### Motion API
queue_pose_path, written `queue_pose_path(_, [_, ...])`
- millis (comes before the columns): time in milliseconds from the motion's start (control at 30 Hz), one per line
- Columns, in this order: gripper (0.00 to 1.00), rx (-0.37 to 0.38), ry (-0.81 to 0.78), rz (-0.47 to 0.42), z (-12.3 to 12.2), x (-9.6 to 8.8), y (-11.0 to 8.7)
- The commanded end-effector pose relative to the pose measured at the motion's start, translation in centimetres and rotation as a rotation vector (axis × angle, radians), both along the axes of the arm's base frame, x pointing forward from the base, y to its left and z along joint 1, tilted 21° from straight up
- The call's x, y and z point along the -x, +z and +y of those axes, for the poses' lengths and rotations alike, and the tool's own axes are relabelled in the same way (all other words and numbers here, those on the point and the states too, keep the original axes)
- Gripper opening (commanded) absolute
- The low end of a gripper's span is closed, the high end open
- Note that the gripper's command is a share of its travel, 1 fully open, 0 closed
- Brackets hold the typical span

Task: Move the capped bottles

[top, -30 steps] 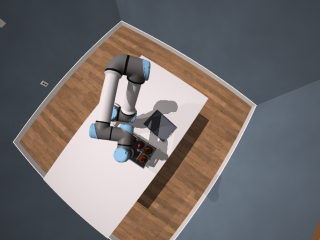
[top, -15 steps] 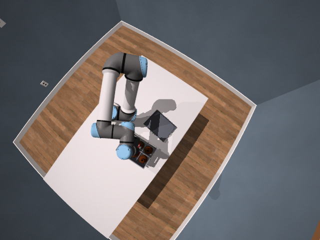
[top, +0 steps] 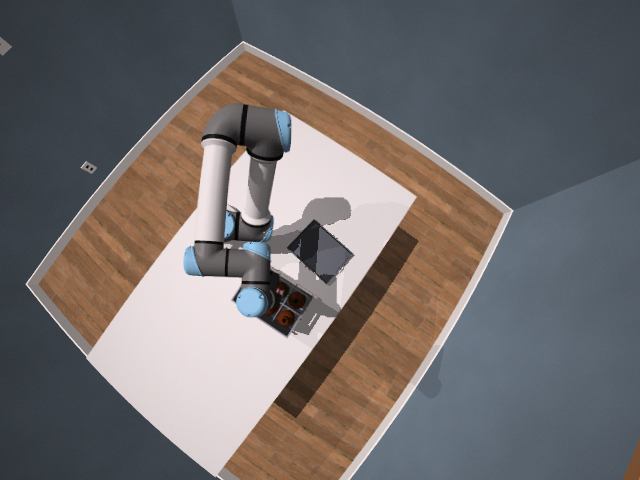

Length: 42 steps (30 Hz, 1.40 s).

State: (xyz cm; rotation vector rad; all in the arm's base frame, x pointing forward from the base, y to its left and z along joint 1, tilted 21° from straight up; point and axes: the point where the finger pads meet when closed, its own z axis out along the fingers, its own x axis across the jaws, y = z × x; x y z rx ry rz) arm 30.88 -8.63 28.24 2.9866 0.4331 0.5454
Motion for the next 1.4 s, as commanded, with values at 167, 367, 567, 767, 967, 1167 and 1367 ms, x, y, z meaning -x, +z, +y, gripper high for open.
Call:
queue_pose_path(167, [1.00,0.027,0.067,0.001,0.17,-0.04,-0.02])
queue_pose_path(367, [1.00,0.054,0.139,0.003,0.19,-0.05,-0.02])
queue_pose_path(567, [1.00,0.081,0.211,0.004,0.22,-0.06,-0.03])
queue_pose_path(767, [1.00,0.088,0.225,0.006,0.20,-0.06,-0.02])
queue_pose_path(967, [1.00,0.115,0.297,0.007,0.17,-0.06,-0.01])
queue_pose_path(1167, [1.00,0.142,0.369,0.009,0.14,-0.05,0.00])
queue_pose_path(1367, [1.00,0.145,0.375,0.010,0.14,-0.06,0.00])
